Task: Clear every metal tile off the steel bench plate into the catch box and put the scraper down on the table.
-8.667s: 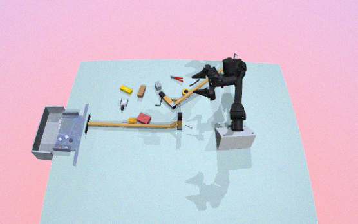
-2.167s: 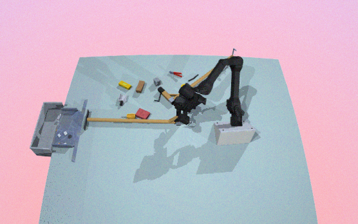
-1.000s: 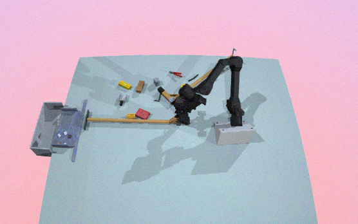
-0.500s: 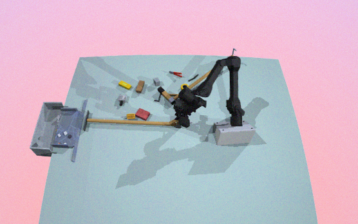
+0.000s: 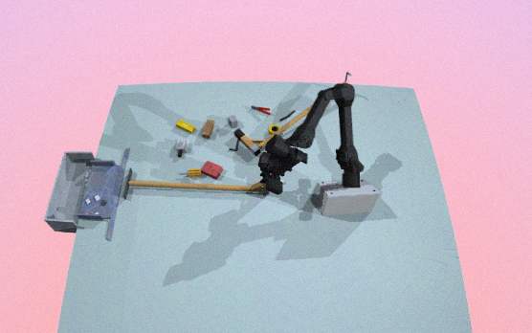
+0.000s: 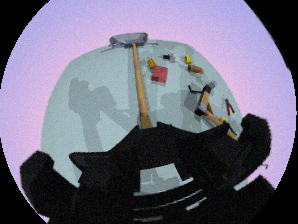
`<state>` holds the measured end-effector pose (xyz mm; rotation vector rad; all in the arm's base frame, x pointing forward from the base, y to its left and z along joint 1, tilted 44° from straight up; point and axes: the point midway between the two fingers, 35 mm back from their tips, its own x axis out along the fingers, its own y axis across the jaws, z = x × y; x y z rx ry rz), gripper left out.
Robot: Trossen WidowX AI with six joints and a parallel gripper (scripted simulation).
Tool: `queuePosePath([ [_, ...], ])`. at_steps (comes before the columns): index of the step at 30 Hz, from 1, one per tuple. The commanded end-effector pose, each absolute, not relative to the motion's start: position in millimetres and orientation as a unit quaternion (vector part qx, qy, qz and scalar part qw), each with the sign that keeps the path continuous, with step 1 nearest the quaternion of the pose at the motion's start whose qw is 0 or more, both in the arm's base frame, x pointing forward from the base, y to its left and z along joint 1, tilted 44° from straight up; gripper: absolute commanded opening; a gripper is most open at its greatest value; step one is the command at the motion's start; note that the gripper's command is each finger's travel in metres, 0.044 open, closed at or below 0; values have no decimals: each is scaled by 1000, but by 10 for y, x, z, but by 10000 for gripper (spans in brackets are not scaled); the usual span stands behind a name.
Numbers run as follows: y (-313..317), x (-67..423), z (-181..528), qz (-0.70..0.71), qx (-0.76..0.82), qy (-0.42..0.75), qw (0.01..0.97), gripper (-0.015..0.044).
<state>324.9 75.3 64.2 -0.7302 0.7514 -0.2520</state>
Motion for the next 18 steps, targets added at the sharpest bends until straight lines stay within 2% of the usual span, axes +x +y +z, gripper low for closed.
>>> queuePosePath([
  [1, 847, 3238, 593, -110, -347, 358, 860, 0],
  [18, 1004, 3185, 442, -109, -348, 358, 859, 0],
])
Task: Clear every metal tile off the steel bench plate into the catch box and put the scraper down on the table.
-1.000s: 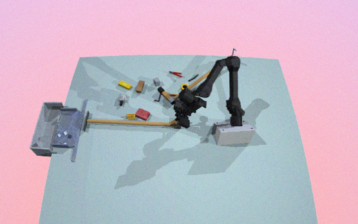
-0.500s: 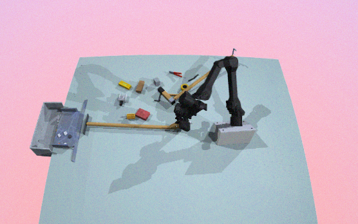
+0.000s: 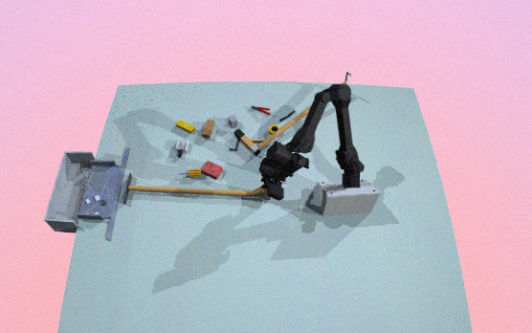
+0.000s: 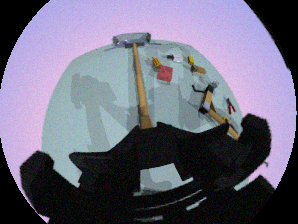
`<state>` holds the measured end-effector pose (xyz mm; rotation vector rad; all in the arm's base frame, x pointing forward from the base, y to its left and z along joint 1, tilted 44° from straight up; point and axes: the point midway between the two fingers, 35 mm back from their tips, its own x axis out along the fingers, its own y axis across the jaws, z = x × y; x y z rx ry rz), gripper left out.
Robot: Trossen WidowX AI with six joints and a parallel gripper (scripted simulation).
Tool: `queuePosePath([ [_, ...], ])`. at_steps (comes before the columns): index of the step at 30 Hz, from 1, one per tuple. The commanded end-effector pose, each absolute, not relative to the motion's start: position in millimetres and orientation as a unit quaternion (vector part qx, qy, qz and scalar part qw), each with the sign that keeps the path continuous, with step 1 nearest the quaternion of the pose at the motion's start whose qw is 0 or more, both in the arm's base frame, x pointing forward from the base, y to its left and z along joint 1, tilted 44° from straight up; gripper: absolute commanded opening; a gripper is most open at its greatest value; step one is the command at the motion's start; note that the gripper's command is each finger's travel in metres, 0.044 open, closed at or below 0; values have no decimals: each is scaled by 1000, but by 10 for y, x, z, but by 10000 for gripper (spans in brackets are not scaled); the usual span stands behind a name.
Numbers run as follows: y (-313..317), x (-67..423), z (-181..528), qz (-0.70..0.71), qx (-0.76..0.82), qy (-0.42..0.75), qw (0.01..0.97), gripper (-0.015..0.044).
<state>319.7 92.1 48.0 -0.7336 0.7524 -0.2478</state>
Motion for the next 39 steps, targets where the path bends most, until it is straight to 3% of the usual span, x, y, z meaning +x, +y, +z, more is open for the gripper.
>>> queuePosePath([
  [1, 1013, 3181, 433, -109, -349, 358, 859, 0],
  [39, 1255, 3297, 253, -104, -350, 358, 859, 0],
])
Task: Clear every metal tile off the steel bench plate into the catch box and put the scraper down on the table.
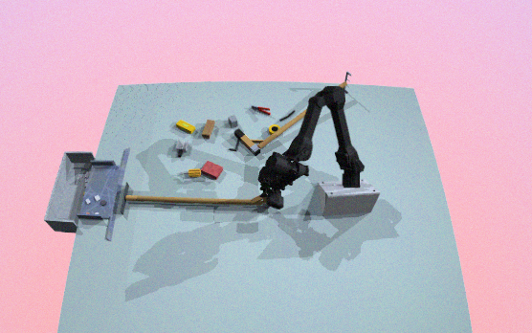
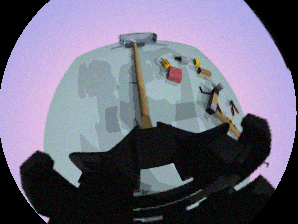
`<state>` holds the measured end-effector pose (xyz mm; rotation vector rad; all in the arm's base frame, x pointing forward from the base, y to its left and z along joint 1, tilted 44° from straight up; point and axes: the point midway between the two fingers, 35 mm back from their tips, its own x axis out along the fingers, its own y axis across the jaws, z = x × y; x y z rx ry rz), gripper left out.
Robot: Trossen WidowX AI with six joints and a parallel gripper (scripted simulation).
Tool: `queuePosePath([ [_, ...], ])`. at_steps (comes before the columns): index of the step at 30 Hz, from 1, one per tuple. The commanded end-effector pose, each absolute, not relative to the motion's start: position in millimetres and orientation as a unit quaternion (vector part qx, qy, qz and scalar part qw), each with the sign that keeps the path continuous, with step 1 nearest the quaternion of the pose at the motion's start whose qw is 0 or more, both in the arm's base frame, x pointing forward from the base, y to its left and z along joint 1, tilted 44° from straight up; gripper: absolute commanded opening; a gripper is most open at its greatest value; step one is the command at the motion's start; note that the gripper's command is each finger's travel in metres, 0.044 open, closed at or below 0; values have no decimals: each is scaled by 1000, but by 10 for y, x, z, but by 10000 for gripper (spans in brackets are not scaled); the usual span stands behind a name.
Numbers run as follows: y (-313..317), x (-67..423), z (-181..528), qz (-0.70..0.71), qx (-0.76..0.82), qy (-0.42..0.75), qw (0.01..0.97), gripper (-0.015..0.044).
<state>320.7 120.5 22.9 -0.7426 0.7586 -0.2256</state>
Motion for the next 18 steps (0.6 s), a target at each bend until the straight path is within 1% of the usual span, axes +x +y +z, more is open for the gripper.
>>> queuePosePath([
  [1, 1259, 3313, 253, -104, -350, 358, 859, 0],
  [18, 1280, 3581, 286, -101, -350, 359, 859, 0],
])
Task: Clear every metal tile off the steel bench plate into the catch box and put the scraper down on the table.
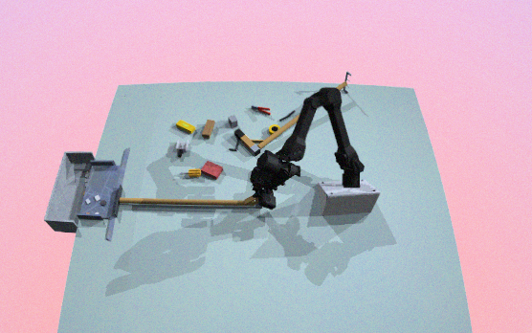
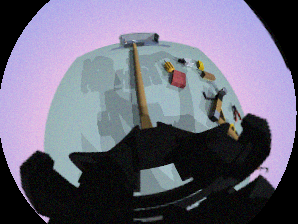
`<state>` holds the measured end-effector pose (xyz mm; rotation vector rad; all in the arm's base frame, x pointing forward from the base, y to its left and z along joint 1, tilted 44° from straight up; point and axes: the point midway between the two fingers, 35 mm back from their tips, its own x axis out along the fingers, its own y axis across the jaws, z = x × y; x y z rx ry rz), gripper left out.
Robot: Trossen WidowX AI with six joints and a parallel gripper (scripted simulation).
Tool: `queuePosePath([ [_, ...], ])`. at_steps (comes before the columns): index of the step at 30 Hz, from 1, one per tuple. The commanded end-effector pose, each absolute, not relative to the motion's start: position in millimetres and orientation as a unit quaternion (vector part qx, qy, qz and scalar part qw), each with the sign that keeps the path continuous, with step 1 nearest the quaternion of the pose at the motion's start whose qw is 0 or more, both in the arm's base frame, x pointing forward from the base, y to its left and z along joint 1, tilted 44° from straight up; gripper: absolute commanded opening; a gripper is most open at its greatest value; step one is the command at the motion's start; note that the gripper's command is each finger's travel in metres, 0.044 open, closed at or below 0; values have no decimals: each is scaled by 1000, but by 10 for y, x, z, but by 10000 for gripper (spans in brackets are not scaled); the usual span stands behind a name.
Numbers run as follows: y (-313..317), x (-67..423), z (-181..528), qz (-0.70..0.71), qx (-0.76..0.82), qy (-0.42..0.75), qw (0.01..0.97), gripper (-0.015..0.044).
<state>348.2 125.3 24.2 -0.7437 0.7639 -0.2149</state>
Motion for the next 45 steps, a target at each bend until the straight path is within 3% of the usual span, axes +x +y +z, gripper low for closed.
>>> queuePosePath([
  [1, 1278, 3596, 290, -100, -350, 359, 860, 0],
  [45, 1320, 4094, 352, -99, -350, 357, 860, 0],
])
